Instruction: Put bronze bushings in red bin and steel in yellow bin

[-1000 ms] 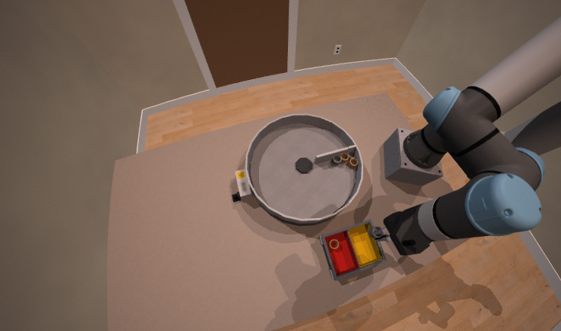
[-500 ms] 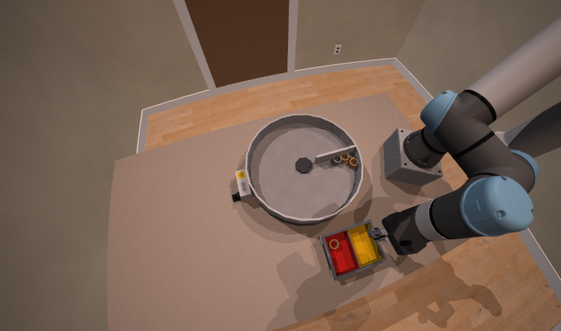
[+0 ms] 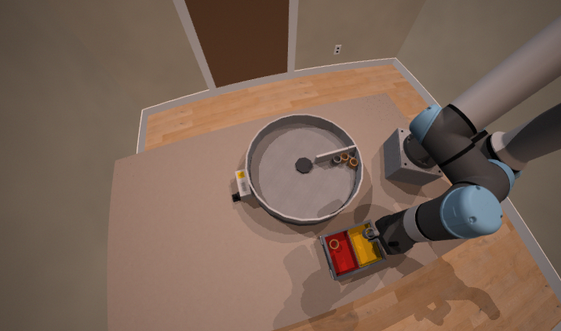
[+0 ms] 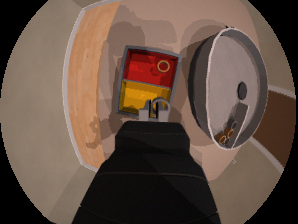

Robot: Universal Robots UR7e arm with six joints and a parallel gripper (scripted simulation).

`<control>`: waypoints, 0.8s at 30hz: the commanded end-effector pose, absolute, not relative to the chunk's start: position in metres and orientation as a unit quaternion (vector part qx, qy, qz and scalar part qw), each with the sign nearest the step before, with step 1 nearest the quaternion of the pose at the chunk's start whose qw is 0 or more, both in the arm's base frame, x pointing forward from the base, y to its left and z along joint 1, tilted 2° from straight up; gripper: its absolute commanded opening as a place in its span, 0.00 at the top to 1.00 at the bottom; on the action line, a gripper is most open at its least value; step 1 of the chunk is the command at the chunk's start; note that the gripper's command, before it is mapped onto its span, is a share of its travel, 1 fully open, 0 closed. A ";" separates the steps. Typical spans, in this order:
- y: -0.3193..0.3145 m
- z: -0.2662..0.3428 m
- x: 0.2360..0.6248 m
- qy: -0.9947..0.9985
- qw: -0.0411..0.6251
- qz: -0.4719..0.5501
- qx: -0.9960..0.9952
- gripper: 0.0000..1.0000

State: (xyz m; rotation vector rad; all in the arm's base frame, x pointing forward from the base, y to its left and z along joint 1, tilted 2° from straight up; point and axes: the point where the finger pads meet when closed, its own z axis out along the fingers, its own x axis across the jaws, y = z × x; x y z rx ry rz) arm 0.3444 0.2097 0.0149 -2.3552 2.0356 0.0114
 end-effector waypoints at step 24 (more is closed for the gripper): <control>0.212 -0.038 0.346 0.654 0.015 0.003 -0.756 1.00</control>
